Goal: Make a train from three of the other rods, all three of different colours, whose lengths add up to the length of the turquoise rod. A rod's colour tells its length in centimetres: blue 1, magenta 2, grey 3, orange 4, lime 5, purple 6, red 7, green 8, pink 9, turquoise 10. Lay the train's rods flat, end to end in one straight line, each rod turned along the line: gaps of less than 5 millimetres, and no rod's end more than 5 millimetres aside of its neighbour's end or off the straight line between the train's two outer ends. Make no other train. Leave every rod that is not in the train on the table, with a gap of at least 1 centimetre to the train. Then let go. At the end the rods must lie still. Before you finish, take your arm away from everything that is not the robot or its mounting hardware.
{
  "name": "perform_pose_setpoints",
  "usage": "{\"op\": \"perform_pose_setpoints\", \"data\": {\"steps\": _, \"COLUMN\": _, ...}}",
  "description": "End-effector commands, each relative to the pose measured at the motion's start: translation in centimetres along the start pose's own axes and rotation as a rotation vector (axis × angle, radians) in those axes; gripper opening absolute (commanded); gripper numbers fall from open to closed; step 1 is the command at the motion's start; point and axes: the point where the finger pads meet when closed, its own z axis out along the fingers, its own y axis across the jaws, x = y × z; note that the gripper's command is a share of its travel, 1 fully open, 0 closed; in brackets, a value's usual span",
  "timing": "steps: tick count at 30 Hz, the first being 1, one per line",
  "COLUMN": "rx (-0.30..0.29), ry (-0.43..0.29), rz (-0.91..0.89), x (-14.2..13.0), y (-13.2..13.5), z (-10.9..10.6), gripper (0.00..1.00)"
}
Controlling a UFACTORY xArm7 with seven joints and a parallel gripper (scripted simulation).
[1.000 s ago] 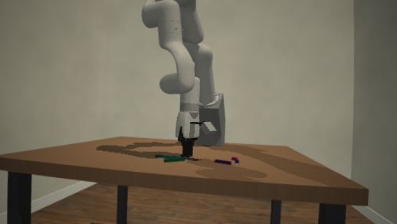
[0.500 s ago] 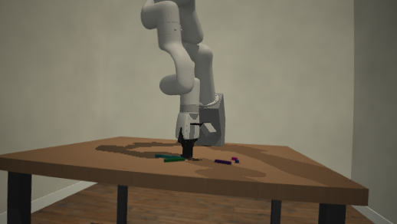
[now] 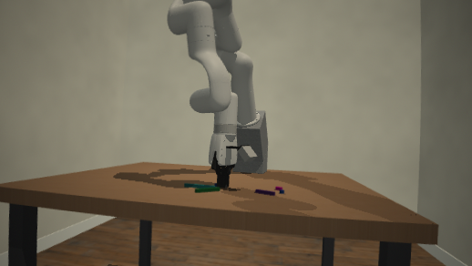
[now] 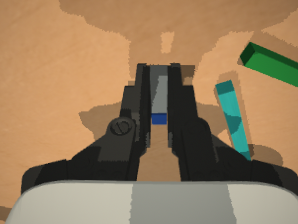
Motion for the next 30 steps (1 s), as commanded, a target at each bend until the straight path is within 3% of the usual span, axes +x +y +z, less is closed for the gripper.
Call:
{"op": "perform_pose_setpoints", "data": {"steps": 1, "rx": -0.001, "ry": 0.000, "rz": 0.000, "x": 0.01, "y": 0.04, "z": -0.02, "gripper": 0.04}}
{"op": "perform_pose_setpoints", "data": {"steps": 12, "rx": -0.001, "ry": 0.000, "rz": 0.000, "x": 0.01, "y": 0.04, "z": -0.02, "gripper": 0.04}}
{"op": "perform_pose_setpoints", "data": {"steps": 25, "rx": -0.001, "ry": 0.000, "rz": 0.000, "x": 0.01, "y": 0.04, "z": -0.02, "gripper": 0.24}}
{"op": "perform_pose_setpoints", "data": {"steps": 30, "rx": -0.001, "ry": 0.000, "rz": 0.000, "x": 0.01, "y": 0.04, "z": -0.02, "gripper": 0.24}}
